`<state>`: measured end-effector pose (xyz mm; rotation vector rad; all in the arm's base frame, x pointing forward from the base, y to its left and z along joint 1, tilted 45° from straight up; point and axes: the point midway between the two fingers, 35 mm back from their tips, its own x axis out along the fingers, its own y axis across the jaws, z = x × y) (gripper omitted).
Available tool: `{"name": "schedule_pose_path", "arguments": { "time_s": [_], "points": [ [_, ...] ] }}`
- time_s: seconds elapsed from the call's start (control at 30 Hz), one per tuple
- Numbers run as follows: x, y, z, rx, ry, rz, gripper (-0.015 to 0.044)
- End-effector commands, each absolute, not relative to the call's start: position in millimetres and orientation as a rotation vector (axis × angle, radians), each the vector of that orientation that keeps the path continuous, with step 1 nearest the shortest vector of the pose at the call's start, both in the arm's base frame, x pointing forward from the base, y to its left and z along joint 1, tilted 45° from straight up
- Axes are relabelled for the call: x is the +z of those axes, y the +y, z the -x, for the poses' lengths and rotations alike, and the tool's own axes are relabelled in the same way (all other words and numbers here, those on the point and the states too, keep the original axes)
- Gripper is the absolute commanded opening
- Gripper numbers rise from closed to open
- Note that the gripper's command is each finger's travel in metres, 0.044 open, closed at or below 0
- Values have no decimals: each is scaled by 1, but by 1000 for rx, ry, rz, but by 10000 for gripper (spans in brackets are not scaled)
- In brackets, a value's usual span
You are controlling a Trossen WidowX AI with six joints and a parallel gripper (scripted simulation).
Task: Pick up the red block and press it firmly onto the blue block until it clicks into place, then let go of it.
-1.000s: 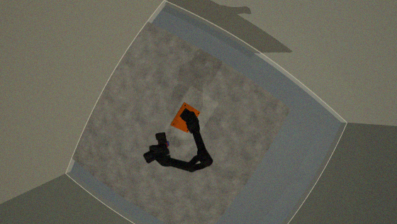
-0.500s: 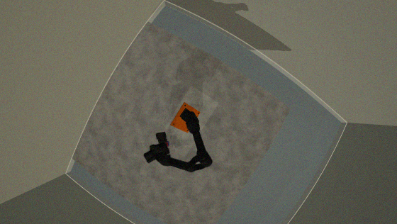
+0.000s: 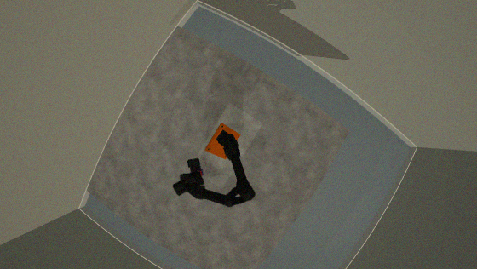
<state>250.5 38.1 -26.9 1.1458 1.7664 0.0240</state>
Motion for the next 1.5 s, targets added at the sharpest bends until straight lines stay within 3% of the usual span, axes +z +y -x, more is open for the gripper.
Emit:
{"name": "schedule_pose_path", "arguments": {
  "time_s": [0.0,0.57,0.87,1.17,1.47],
  "points": [
    [-27,39,-250,23,1770,-1152,0],
    [-28,39,-251,22,1766,-1147,0],
    [-28,39,-251,22,1766,-1147,220],
    [-27,37,-251,21,1765,-1147,220],
    [43,-32,-257,19,1770,-1150,220]
  ]
}}
